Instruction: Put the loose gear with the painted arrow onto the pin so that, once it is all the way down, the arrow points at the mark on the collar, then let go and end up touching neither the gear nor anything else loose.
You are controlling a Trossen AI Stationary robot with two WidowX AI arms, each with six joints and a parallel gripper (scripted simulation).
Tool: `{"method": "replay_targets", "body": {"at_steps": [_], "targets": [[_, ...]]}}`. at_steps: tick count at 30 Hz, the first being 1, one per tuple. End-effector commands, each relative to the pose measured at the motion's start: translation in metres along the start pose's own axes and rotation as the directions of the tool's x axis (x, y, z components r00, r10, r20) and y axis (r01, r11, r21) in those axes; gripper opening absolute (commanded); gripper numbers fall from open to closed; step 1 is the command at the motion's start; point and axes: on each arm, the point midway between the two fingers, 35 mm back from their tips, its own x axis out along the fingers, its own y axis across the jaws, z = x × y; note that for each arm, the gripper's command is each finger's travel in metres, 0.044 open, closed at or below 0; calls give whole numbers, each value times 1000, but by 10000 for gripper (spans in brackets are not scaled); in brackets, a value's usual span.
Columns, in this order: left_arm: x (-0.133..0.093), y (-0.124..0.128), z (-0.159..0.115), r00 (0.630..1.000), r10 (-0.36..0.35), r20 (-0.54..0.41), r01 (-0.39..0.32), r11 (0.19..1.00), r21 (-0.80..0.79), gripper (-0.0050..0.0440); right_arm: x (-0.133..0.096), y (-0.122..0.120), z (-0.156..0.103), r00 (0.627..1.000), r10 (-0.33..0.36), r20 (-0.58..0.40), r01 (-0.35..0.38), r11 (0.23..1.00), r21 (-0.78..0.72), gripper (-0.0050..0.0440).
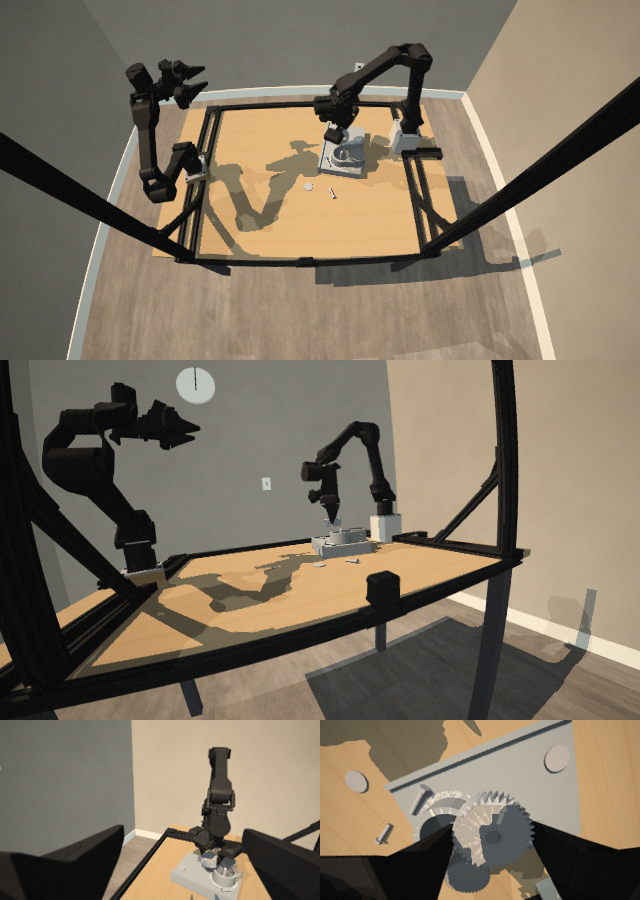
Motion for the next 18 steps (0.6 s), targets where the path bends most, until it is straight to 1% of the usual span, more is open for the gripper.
{"method": "replay_targets", "body": {"at_steps": [1, 2, 4, 9, 13, 18], "targets": [[0, 0, 0, 1000, -1, 0, 1, 1000, -2, 400, -3, 7, 0, 1000, 10, 5, -9, 993, -119, 0], [0, 0, 0, 1000, -1, 0, 1, 1000, -2, 400, -3, 9, -1, 1000, 10, 5, -9, 988, -154, 0], [0, 0, 0, 1000, -1, 0, 1, 1000, -2, 400, -3, 9, -1, 1000, 10, 5, -9, 988, -154, 0], [0, 0, 0, 1000, -1, 0, 1, 1000, -2, 400, -3, 15, -5, 1000, 10, 5, -8, 947, -321, 0], [0, 0, 0, 1000, -1, 0, 1, 1000, -2, 400, -3, 19, -8, 1000, 10, 5, -6, 894, -449, 0], [0, 0, 0, 1000, -1, 0, 1, 1000, -2, 400, -3, 25, -12, 1000, 10, 5, -5, 803, -596, 0]]}}
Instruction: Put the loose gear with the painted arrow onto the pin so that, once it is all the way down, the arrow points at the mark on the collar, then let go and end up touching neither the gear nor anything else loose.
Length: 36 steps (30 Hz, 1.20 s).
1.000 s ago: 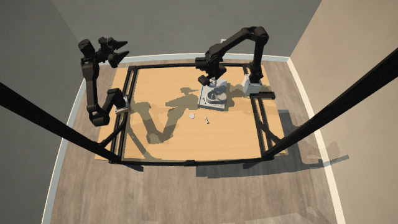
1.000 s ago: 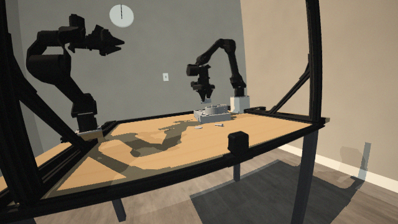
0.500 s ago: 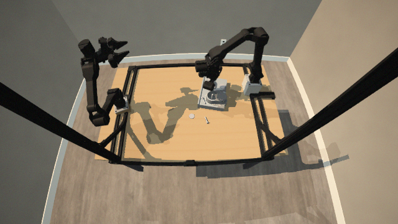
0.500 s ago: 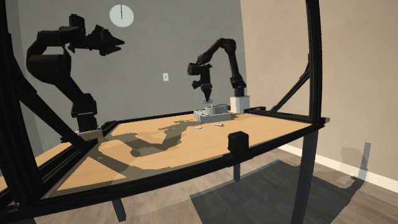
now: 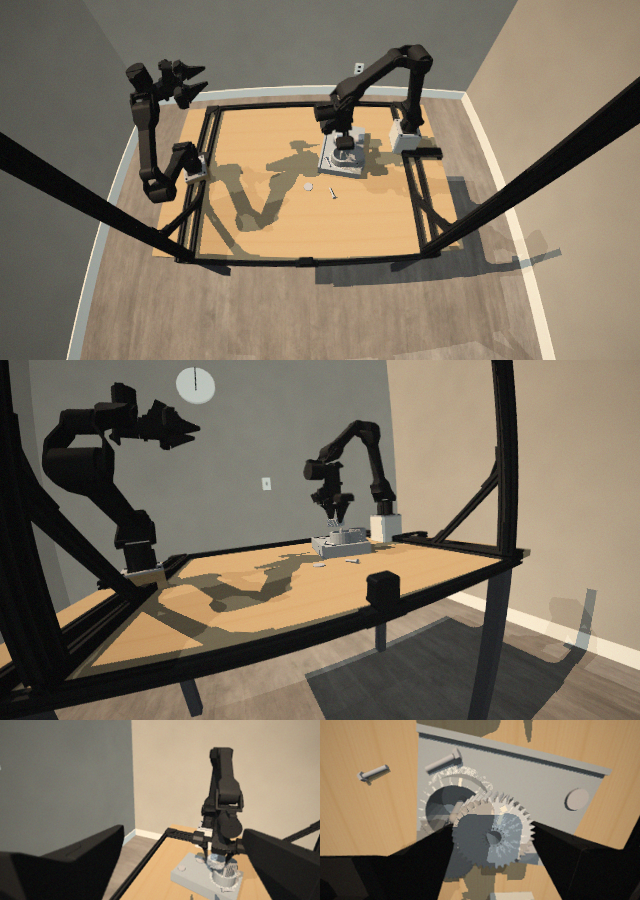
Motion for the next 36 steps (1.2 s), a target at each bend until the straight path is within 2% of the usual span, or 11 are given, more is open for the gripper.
{"method": "replay_targets", "body": {"at_steps": [1, 3, 10, 18, 20, 25, 36], "targets": [[0, 0, 0, 1000, -1, 0, 1, 1000, 0, 400, -3, 7, 3, 1000, 6, 8, -5, 992, -124, 0], [0, 0, 0, 1000, -1, 0, 1, 1000, 0, 400, -3, 7, 3, 1000, 6, 8, -5, 992, -124, 0], [0, 0, 0, 1000, -1, 0, 1, 1000, 0, 400, -3, 17, 2, 1000, 6, 8, -3, 934, -358, 0], [0, 0, 0, 1000, -1, 0, 1, 1000, 0, 400, -3, 29, 0, 1000, 6, 8, 0, 801, -599, 0], [0, 0, 0, 1000, -1, 0, 1, 1000, 0, 400, -3, 29, 0, 1000, 6, 8, 0, 801, -599, 0], [0, 0, 0, 1000, -1, 0, 1, 1000, 0, 400, -3, 36, -1, 1000, 6, 8, 1, 690, -724, 0], [0, 0, 0, 1000, -1, 0, 1, 1000, 0, 400, 5, 37, -1, 1000, 6, 8, 2, 673, -739, 0]]}}
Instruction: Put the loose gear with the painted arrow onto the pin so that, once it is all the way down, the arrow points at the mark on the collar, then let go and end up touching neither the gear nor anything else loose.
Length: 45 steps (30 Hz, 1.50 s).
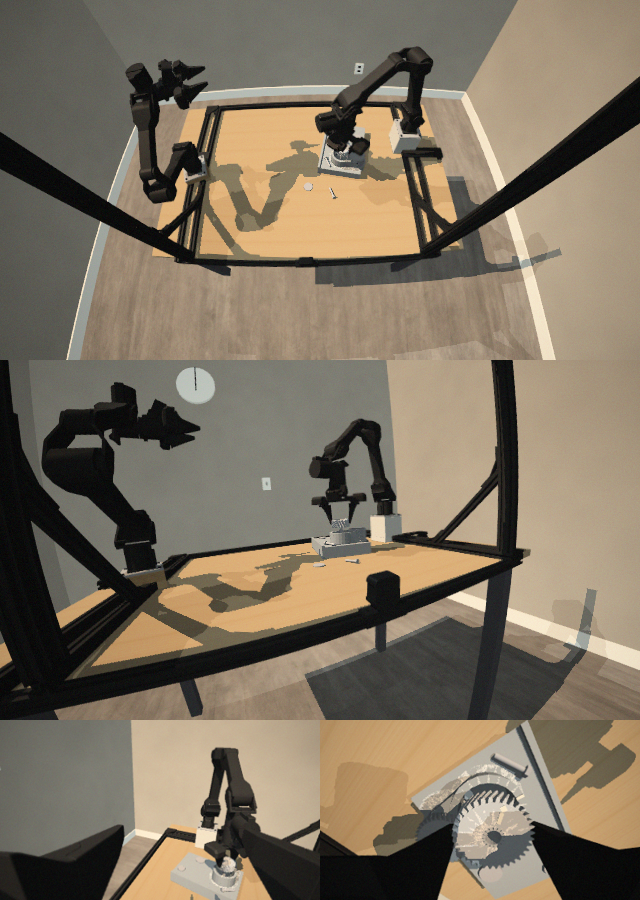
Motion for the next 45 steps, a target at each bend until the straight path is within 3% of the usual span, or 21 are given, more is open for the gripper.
{"method": "replay_targets", "body": {"at_steps": [1, 45], "targets": [[0, 1, 0, 1000, 0, -1, 0, 1000, -3, 400, 2, 1, 0, 1000, 3, 1, -3, 1000, -4, 0], [0, 1, 0, 1000, 0, -1, 0, 1000, -3, 400, 20, 1, 0, 1000, 3, 1, -3, 996, 93, 0]]}}
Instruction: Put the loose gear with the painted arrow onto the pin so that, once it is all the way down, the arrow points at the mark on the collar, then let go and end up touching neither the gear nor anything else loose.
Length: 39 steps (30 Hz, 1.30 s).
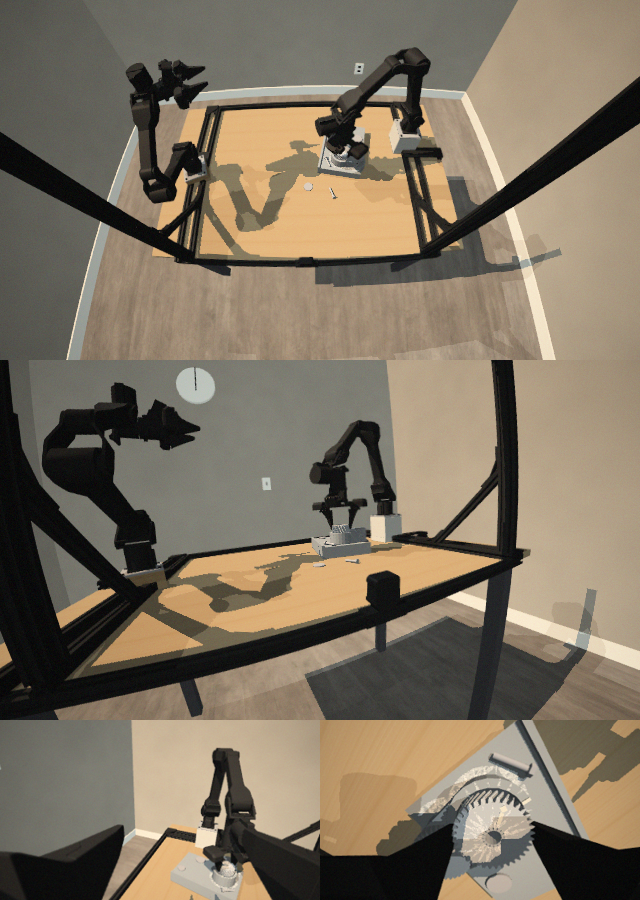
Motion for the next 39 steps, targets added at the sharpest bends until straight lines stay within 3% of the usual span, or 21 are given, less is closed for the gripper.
{"method": "replay_targets", "body": {"at_steps": [1, 21, 22, 24, 39], "targets": [[0, 0, 0, 1000, -1, 0, 1, 1000, 0, 400, 1, 0, -1, 1000, -1, -4, 1, 1000, 14, 0], [0, 0, 0, 1000, -1, 0, 1, 1000, 0, 400, 7, 0, -1, 1000, -1, -4, 1, 997, 72, 0], [0, 0, 0, 1000, -1, 0, 1, 1000, 0, 400, 7, 0, -1, 1000, -1, -4, 1, 997, 72, 24], [0, 0, 0, 1000, -1, 0, 1, 1000, 0, 400, 7, 0, -1, 1000, -1, -4, 1, 997, 72, 24], [0, 0, 0, 1000, -1, 0, 1, 1000, 0, 400, 7, 0, -1, 1000, -1, -4, 1, 997, 72, 384]]}}
